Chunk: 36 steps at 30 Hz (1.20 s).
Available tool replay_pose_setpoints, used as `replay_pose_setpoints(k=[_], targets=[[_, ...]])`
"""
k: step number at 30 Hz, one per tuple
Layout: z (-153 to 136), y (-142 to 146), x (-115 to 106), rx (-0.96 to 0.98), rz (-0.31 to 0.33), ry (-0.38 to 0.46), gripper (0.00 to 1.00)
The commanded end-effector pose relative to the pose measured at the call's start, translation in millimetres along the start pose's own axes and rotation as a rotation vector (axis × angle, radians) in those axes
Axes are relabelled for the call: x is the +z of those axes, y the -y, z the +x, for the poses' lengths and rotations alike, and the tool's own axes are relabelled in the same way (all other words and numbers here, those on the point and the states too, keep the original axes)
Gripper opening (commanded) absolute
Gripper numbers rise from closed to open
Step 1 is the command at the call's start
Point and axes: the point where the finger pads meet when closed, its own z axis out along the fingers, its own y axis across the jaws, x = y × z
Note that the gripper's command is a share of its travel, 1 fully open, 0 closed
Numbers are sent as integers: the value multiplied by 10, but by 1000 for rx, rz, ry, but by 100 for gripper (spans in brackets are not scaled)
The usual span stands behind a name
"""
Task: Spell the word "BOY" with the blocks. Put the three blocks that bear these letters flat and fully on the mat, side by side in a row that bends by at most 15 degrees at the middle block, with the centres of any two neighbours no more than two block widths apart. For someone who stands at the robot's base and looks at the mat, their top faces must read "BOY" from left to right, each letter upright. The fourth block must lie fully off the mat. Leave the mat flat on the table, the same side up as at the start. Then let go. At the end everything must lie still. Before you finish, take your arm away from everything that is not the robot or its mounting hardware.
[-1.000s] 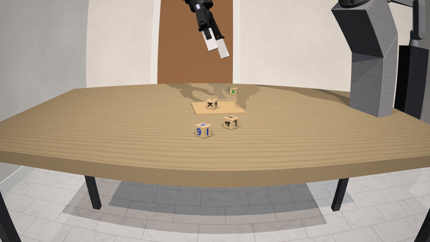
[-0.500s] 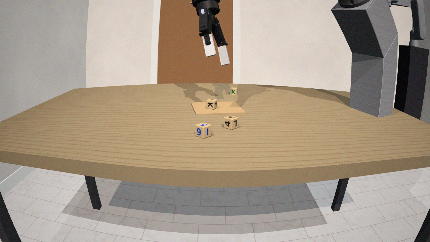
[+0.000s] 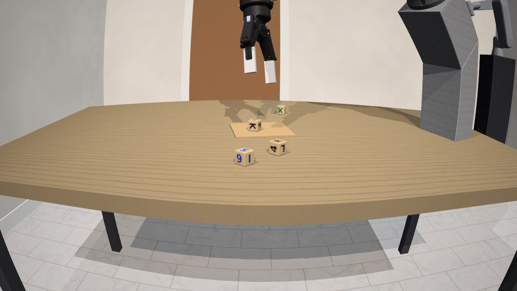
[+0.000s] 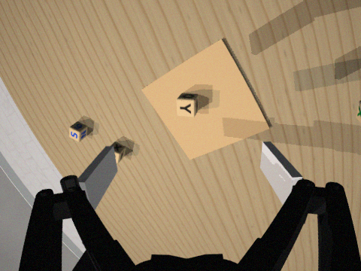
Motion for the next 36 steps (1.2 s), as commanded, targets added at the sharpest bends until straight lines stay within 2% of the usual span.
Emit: replay_pose_setpoints(k=[1,3,18,20,35,36], targets=[[1,1,0,0,0,-1,100],[108,-242,32,51,0,-115,100],[108,-242,32,51,0,-115,100],[190,-511,20,103,-20,-217,100],[190,-511,20,103,-20,-217,100],[218,-649,2,129,-36,-263,100]])
